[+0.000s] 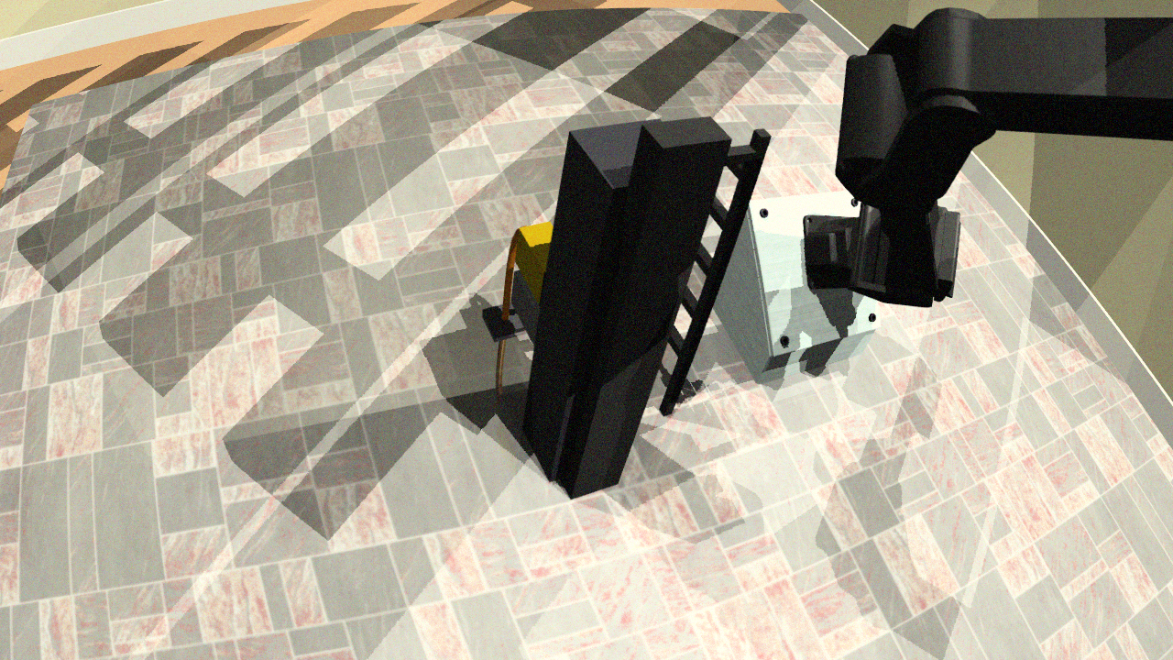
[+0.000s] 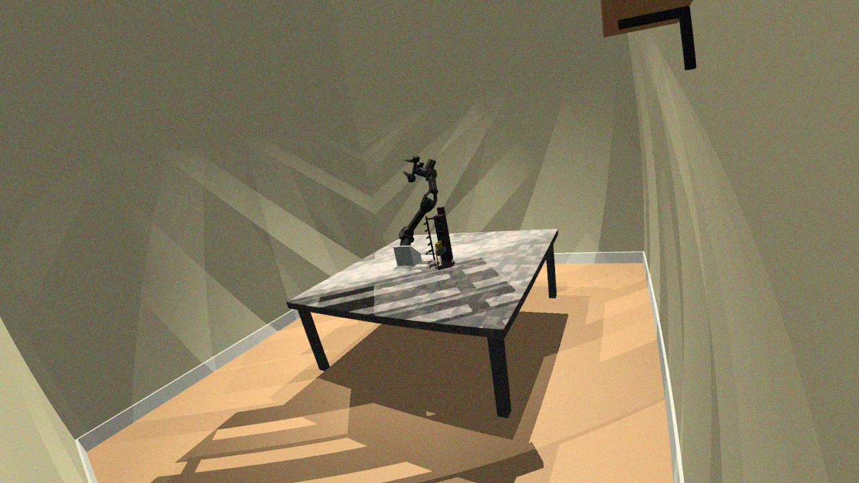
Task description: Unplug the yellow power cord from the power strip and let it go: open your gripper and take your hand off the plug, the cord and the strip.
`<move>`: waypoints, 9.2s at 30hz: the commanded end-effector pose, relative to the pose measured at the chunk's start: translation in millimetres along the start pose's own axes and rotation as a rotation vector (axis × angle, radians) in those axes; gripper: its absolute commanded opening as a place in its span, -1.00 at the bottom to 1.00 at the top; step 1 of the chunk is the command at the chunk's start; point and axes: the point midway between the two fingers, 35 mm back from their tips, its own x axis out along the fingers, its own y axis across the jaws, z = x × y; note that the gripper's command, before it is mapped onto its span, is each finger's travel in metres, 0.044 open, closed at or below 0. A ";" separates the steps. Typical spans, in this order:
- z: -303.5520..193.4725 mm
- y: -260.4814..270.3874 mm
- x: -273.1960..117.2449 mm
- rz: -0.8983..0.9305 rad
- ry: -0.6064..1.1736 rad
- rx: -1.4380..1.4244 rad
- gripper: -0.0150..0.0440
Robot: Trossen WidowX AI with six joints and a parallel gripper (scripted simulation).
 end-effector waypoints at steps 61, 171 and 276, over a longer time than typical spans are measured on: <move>134.6 -323.8 -405.1 -1.509 -1.230 0.438 0.05; -398.2 -219.5 -480.9 -0.104 -2.689 1.646 -0.04; -511.8 -198.0 -475.2 -0.104 -2.696 1.643 1.00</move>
